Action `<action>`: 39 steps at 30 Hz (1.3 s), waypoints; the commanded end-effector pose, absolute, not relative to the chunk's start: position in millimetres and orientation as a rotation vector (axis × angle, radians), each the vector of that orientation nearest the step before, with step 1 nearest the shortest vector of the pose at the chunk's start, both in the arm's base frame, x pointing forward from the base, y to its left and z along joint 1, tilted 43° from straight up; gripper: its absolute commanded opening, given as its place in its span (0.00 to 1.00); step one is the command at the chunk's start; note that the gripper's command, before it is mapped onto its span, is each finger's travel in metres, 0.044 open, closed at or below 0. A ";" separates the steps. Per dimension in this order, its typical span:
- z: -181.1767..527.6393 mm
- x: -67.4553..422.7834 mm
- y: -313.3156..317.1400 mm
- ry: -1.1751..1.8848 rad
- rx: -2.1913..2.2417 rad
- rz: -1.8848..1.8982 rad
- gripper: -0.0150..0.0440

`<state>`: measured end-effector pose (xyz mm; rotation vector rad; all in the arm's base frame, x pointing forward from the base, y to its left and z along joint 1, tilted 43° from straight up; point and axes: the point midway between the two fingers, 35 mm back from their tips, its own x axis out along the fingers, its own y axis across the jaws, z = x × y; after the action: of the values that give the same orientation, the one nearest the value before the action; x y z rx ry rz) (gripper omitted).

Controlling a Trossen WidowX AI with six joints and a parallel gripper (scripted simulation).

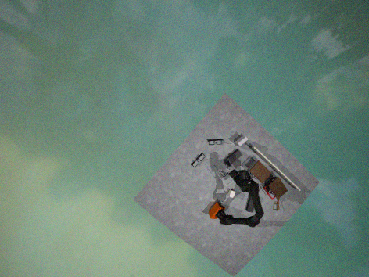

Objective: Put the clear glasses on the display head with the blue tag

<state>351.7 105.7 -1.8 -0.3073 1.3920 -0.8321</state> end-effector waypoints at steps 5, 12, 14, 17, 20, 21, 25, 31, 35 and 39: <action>5.2 344.0 101.0 1.502 -0.501 -0.653 0.25; 10.2 337.9 96.5 1.590 -0.685 -0.474 0.25; 11.6 336.1 95.2 1.612 -0.737 -0.420 0.25; 13.6 333.3 93.3 1.644 -0.815 -0.339 0.25; 15.6 330.5 91.3 1.672 -0.892 -0.256 0.25; 16.3 329.6 90.7 1.681 -0.918 -0.228 0.25; 18.8 325.8 88.0 1.713 -1.020 -0.113 0.25; 22.5 320.0 84.0 1.752 -1.171 0.066 0.25; 24.9 316.0 81.2 1.770 -1.270 0.189 0.25; 27.1 312.0 78.5 1.782 -1.368 0.315 0.25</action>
<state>316.0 81.3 24.9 -1.3022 1.7751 0.2338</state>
